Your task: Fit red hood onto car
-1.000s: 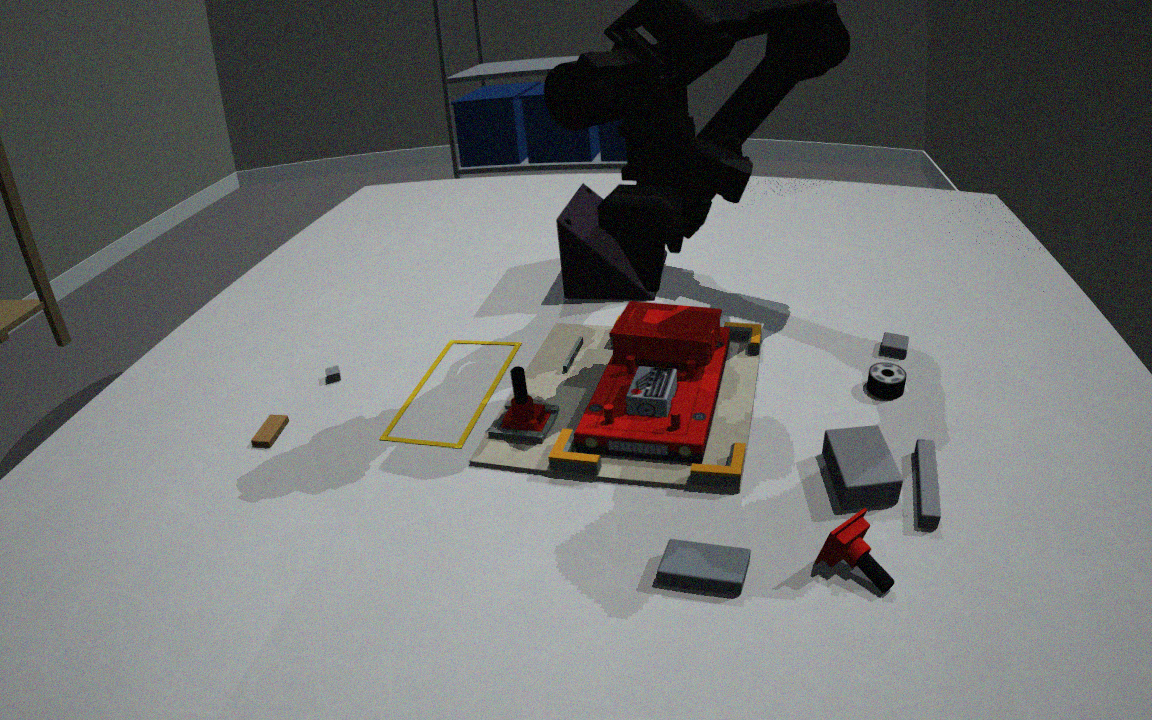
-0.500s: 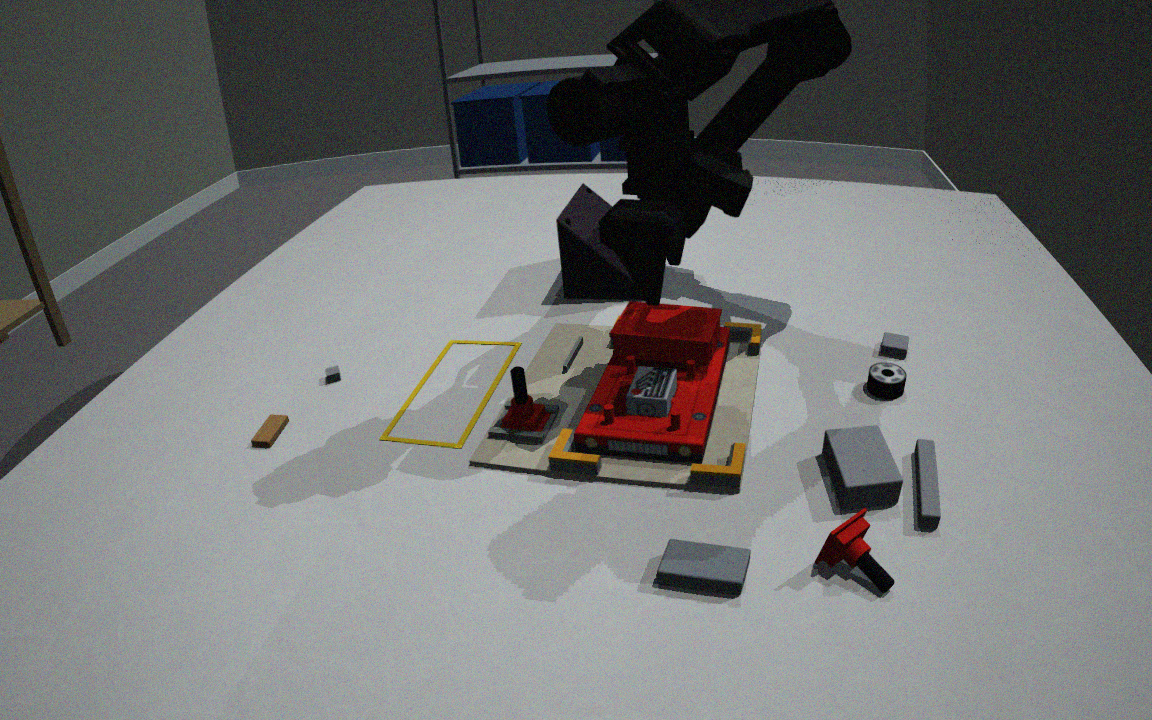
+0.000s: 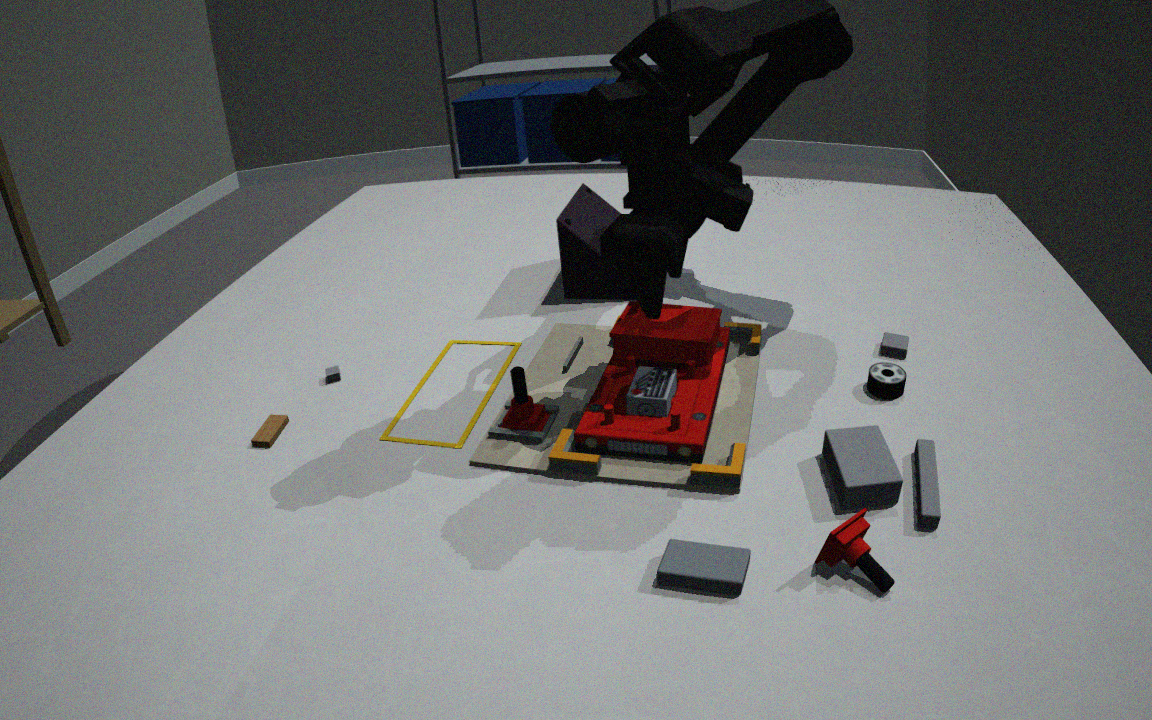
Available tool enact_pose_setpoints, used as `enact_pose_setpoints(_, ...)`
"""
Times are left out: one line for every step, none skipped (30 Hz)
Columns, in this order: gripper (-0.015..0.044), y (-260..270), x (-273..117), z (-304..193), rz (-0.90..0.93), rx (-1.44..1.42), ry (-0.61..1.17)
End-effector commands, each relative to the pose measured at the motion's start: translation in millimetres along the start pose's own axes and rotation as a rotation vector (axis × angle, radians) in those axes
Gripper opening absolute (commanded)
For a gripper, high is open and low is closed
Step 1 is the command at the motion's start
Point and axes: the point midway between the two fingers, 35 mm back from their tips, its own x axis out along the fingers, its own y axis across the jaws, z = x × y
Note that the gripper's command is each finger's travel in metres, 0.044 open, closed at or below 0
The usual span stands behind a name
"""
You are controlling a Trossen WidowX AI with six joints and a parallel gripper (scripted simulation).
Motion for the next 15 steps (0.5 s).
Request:
enact_pose_setpoints(0.0440, 1.9, 5.3, -0.1, 0.004, 0.010, -0.006)
enact_pose_setpoints(0.0440, 1.9, 6.2, 0.0, 0.004, 0.010, -0.006)
enact_pose_setpoints(0.0440, 2.0, 7.1, 0.0, 0.004, 0.010, -0.006)
enact_pose_setpoints(0.0440, 2.0, 8.0, 0.0, 0.004, 0.010, -0.006)
enact_pose_setpoints(0.0440, 2.0, 8.8, 0.0, 0.004, 0.010, -0.006)
enact_pose_setpoints(0.0440, 2.1, 9.7, 0.1, 0.004, 0.010, -0.006)
enact_pose_setpoints(0.0440, 2.1, 10.6, 0.1, 0.004, 0.010, -0.006)
enact_pose_setpoints(0.0440, 2.2, 11.5, 0.1, 0.004, 0.010, -0.007)
enact_pose_setpoints(0.0440, 2.2, 12.4, 0.2, 0.004, 0.010, -0.007)
enact_pose_setpoints(0.0440, 2.3, 13.3, 0.2, 0.004, 0.010, -0.007)
enact_pose_setpoints(0.0440, 2.3, 14.1, 0.2, 0.004, 0.010, -0.007)
enact_pose_setpoints(0.0440, 2.4, 15.0, 0.3, 0.004, 0.010, -0.007)
enact_pose_setpoints(0.0440, 2.4, 15.9, 0.3, 0.004, 0.010, -0.007)
enact_pose_setpoints(0.0440, 2.5, 16.8, 0.3, 0.004, 0.010, -0.007)
enact_pose_setpoints(0.0440, 2.6, 17.6, 0.4, 0.004, 0.010, -0.007)
